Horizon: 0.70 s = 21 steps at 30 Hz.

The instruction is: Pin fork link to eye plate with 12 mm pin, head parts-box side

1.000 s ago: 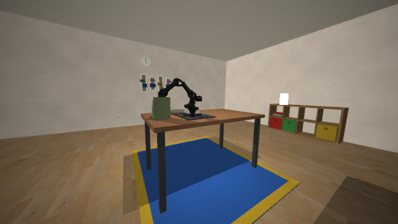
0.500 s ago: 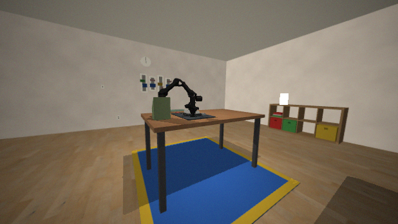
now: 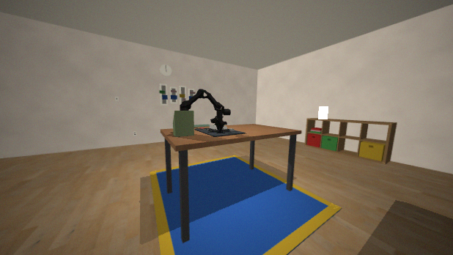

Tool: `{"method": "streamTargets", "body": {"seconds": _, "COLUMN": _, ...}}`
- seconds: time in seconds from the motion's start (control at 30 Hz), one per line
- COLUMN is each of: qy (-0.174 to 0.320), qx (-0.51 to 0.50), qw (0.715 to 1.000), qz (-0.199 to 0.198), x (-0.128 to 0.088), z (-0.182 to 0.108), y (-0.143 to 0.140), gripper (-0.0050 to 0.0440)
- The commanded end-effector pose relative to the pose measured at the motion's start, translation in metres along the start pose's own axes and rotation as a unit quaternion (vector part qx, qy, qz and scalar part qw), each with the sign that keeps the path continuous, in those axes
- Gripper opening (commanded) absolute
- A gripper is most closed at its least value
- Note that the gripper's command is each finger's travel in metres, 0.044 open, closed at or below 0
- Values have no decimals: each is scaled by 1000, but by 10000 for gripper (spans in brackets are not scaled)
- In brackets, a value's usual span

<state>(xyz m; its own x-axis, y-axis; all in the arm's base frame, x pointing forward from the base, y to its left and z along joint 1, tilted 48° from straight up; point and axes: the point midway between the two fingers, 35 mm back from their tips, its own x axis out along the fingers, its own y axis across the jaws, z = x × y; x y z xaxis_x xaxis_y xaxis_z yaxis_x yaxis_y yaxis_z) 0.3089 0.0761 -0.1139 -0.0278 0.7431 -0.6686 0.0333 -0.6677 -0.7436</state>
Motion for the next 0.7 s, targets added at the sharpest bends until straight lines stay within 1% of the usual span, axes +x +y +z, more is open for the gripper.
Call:
{"method": "streamTargets", "body": {"seconds": 0.0, "qy": 6, "qx": -6, "qw": 1000, "qz": 1, "x": -3, "z": -5, "y": 0, "gripper": 130}}
{"method": "streamTargets", "body": {"seconds": 0.37, "qy": 6, "qx": -6, "qw": 1000, "qz": 1, "x": -2, "z": -6, "y": 0, "gripper": 130}}
{"method": "streamTargets", "body": {"seconds": 0.4, "qy": 0, "qx": 0, "qw": 1000, "qz": 0, "x": 0, "z": 0, "y": 0, "gripper": 130}}
{"method": "streamTargets", "body": {"seconds": 0.67, "qy": 6, "qx": -6, "qw": 1000, "qz": 1, "x": 1, "z": 0, "y": 0, "gripper": 130}}
